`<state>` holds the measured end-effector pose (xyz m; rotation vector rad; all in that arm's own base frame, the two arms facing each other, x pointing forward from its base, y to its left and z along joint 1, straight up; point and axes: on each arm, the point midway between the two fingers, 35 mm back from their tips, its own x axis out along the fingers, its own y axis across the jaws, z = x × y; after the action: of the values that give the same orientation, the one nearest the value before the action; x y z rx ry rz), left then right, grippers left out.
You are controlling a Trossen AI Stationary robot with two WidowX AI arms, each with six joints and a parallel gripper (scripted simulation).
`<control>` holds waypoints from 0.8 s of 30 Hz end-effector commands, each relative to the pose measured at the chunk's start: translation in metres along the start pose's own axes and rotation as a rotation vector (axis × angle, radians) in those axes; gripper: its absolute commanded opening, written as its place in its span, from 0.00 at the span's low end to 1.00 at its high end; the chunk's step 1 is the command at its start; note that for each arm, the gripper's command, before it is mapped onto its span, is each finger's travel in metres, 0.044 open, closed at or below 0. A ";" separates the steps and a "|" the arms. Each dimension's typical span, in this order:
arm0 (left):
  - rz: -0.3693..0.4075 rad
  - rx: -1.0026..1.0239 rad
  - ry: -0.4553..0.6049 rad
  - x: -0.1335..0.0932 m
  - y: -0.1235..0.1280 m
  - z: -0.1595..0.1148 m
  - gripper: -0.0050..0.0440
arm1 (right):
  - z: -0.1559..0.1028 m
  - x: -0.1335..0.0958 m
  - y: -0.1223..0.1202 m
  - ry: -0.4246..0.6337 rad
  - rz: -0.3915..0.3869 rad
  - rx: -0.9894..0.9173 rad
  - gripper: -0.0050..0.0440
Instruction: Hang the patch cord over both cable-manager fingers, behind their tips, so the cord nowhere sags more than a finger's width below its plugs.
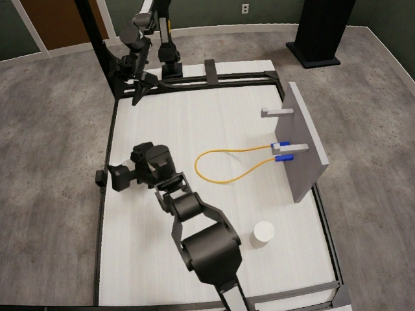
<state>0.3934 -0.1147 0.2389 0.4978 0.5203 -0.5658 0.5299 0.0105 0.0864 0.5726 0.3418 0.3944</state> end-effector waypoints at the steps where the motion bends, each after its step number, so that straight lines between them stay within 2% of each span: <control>1: 0.117 -0.070 -0.086 -0.027 0.017 0.004 1.00 | -0.009 0.000 -0.028 -0.067 -0.150 -0.028 1.00; 7: 0.239 -0.172 -0.177 -0.053 0.033 -0.001 1.00 | -0.021 -0.015 -0.066 -0.133 -0.371 -0.070 1.00; 9: 0.239 -0.172 -0.177 -0.053 0.033 -0.001 1.00 | -0.021 -0.015 -0.066 -0.133 -0.371 -0.070 1.00; 10: 0.283 -0.210 -0.217 -0.063 0.038 -0.003 1.00 | -0.026 -0.024 -0.080 -0.154 -0.458 -0.088 1.00; 17: 0.409 -0.322 -0.339 -0.095 0.051 -0.011 1.00 | -0.042 -0.054 -0.116 -0.205 -0.716 -0.143 1.00; 24: 0.523 -0.430 -0.478 -0.128 0.059 -0.021 1.00 | -0.058 -0.095 -0.144 -0.237 -0.978 -0.203 1.00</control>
<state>0.3434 -0.0248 0.3038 0.1216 0.1183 -0.1089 0.4762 -0.1041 -0.0158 0.2564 0.3137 -0.4619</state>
